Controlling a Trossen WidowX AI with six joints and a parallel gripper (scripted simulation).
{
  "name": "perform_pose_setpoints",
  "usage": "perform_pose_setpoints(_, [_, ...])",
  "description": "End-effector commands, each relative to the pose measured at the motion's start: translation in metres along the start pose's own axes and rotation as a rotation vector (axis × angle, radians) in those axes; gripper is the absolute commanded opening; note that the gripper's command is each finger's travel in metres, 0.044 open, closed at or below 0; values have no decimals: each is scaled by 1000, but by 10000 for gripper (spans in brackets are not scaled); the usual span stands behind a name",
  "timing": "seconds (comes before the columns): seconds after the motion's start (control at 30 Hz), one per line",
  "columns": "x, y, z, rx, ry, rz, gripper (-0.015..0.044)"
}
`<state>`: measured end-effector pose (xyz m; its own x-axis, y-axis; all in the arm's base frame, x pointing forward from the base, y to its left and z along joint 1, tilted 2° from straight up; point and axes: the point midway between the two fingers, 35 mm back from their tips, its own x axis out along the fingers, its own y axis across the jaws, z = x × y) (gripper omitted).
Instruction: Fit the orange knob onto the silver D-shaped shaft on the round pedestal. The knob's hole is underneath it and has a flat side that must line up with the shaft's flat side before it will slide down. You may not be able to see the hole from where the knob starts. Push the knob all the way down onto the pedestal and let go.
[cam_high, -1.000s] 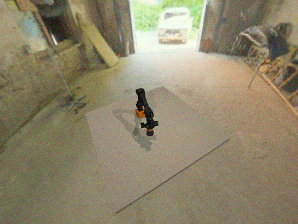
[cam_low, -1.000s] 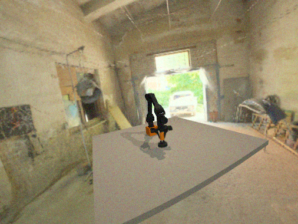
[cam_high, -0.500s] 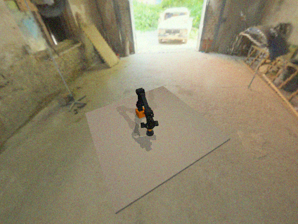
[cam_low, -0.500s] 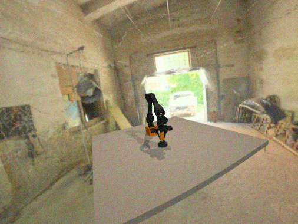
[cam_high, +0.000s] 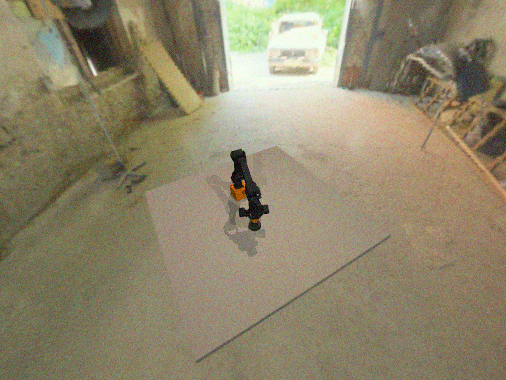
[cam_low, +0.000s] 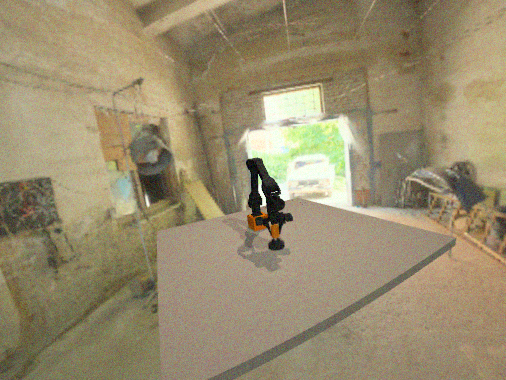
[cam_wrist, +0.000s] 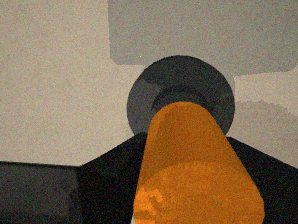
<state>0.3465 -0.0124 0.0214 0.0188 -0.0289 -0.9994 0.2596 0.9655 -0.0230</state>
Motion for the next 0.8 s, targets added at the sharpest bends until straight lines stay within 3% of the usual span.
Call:
perform_pose_setpoints(0.0, [0,-1,0,-7,-2,-3,0])
perform_pose_setpoints(0.77, [-6,-1,1,56,-2,-3,0])
